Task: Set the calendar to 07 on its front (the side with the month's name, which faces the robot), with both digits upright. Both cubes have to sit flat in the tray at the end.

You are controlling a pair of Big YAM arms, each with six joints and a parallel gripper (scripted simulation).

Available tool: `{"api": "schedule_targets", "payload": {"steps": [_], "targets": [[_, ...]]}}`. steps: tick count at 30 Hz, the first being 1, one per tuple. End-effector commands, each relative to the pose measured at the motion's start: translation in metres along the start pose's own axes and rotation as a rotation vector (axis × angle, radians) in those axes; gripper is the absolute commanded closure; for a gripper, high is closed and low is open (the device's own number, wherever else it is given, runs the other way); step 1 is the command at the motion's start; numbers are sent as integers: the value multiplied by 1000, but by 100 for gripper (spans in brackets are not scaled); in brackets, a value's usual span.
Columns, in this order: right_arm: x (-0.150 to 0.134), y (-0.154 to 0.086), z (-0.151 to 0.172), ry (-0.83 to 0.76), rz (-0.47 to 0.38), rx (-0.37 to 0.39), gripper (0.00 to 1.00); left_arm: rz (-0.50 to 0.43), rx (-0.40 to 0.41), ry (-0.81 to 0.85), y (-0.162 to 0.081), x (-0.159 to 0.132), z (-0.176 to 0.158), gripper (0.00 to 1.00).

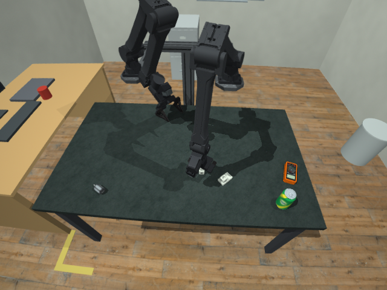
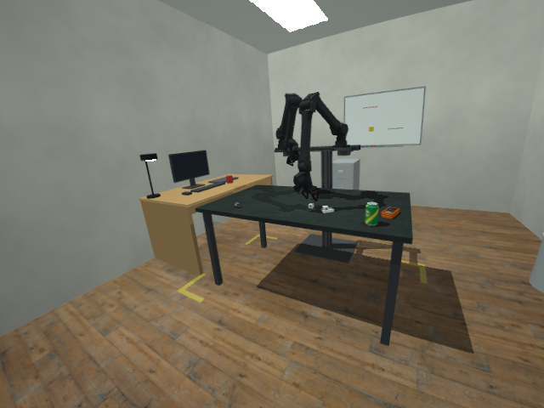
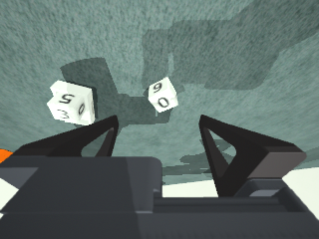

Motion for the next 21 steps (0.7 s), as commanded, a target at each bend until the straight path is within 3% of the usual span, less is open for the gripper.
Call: {"api": "schedule_targets", "payload": {"steps": [1,8,11,21], "targets": [[3,-6,-1,-4,-15,-3,0,37,-21,-252,9,3,13,0],[3,-6,-1,-4,-15,-3,0,49,-97,-571,9,9,29,0],[3,-6,-1,-4,-15,-3,0,51,-103,-608,9,9,27,0],[3,-6,-1,-4,-15,-3,0,67,-237,-1101,2,15,57,0]]}}
Point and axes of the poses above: on each arm, the point where the finger pads meet when closed, its own y axis out along the fingers, its own z axis across the jaws, x = y × z, the point moved 10 cm from there along -y, back along the fingers, and after that the axes turned 15 degrees about -y, right-handed, at the moved point
